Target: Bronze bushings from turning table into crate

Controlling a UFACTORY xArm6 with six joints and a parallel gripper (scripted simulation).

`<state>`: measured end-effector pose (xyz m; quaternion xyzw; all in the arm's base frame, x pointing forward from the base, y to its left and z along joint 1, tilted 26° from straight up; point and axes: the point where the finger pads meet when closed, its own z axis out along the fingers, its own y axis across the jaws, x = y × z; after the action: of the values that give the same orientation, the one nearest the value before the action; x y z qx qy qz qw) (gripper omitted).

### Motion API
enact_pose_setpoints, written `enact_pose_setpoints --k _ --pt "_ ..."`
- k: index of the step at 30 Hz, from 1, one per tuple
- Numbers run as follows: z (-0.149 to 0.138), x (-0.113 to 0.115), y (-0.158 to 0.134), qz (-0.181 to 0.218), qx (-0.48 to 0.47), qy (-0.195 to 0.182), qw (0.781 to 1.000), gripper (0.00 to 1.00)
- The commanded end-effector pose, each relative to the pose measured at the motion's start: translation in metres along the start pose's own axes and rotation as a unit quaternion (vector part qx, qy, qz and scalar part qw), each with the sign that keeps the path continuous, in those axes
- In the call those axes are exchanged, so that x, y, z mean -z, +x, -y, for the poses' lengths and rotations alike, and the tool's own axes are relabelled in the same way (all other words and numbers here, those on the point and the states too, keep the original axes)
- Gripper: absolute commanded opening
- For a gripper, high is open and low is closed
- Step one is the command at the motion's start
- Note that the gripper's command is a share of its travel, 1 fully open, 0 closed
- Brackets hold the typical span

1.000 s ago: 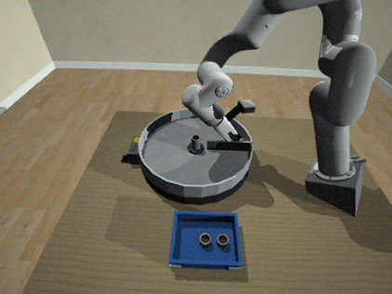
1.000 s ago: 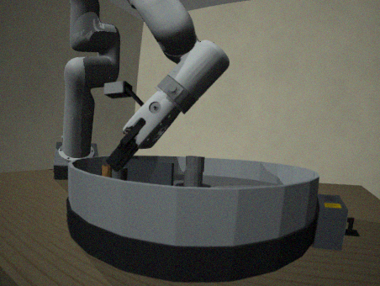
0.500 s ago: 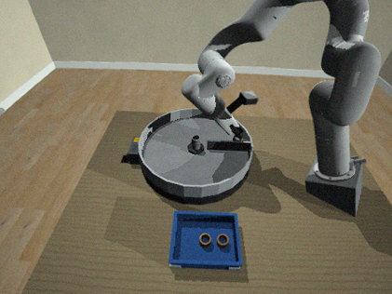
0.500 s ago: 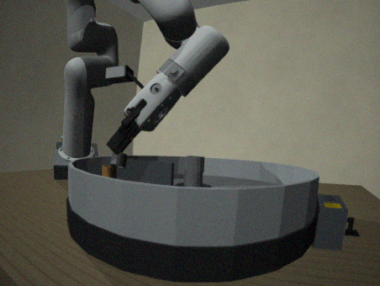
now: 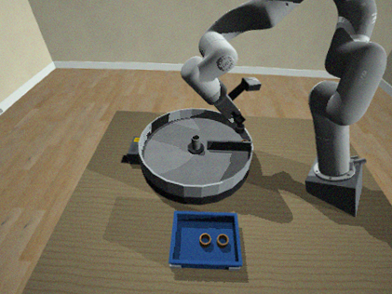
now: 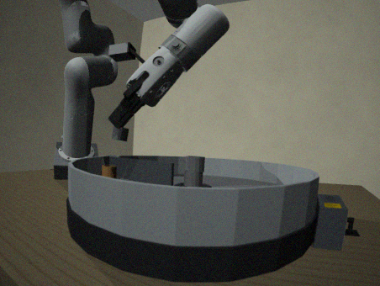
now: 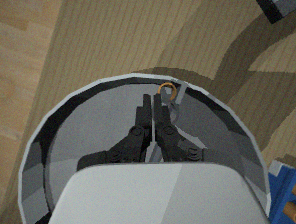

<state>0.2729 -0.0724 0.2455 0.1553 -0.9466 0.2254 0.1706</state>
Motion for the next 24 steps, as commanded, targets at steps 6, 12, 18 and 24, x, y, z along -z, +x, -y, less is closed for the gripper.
enact_pose_setpoints --k 6,12,18,24 --pt "0.0 0.005 0.003 0.001 -0.001 0.0 1.0 0.0" --pt "0.0 0.005 0.003 0.001 -0.001 0.0 1.0 0.0" --pt "0.001 0.007 0.0 0.001 -0.001 0.0 1.0 0.0" --pt "0.011 0.03 -0.027 0.001 -0.001 0.0 1.0 0.0"
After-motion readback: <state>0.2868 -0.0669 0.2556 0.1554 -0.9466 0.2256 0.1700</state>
